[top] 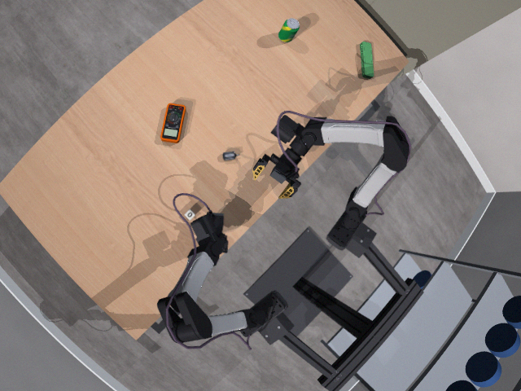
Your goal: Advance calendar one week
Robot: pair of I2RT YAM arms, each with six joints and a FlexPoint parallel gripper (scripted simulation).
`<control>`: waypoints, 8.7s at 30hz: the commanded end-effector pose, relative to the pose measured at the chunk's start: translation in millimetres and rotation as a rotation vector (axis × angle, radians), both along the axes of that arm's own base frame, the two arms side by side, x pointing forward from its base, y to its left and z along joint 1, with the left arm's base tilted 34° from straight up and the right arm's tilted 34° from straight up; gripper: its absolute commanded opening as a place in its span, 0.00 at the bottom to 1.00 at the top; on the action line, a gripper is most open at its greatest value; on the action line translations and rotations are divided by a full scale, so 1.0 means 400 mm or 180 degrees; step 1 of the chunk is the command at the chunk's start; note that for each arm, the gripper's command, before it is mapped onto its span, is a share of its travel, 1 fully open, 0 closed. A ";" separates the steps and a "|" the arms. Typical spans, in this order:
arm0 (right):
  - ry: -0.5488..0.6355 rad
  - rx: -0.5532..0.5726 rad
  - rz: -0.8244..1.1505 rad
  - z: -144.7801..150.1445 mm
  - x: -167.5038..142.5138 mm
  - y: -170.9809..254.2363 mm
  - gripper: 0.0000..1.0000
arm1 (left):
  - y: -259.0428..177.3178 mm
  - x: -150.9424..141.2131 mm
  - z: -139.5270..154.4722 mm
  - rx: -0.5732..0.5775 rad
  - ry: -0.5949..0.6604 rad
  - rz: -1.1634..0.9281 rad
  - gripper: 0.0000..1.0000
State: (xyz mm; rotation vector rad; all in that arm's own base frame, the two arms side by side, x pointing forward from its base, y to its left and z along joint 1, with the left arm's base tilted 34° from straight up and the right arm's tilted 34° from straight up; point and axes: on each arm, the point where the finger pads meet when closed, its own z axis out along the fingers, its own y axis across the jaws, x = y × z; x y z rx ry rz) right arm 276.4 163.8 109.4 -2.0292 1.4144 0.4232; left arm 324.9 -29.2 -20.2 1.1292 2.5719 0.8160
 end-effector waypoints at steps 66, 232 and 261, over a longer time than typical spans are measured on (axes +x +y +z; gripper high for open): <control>-0.0152 0.0020 -0.0002 0.025 0.031 0.012 1.00 | 0.007 -0.002 -0.022 -0.0084 -0.0001 0.0018 0.19; -0.0435 0.0253 -0.0666 0.083 0.160 0.019 1.00 | -0.118 0.122 0.185 -0.1471 -0.1439 0.2944 0.19; -0.0214 0.0082 -0.0213 0.043 0.070 0.011 1.00 | -0.142 0.007 0.116 -0.0054 -0.0026 0.0016 0.19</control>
